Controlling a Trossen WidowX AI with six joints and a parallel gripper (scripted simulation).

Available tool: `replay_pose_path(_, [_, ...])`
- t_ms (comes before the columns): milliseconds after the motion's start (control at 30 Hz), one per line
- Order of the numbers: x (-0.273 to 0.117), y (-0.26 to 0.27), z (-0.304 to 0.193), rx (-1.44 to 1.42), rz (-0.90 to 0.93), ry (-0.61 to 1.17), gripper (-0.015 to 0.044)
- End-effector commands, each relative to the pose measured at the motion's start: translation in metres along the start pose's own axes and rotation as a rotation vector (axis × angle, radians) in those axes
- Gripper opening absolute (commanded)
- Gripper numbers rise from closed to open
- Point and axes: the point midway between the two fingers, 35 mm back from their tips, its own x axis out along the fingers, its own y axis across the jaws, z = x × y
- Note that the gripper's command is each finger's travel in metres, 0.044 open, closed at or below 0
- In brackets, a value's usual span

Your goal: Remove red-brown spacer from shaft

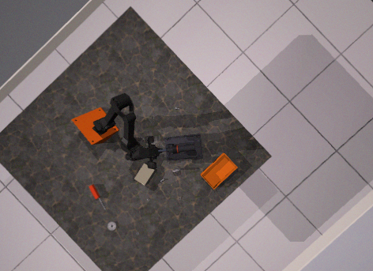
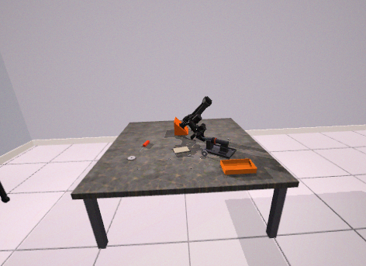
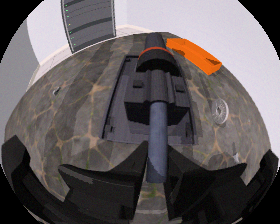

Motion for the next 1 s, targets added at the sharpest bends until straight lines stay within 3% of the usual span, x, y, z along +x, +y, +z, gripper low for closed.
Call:
replay_pose_path(0, [-0.0008,0.0003,-0.0007,-0.002,0.003,0.0,0.0])
replay_pose_path(967, [-0.0032,0.0003,-0.0031,-0.002,0.003,0.0,0.0])
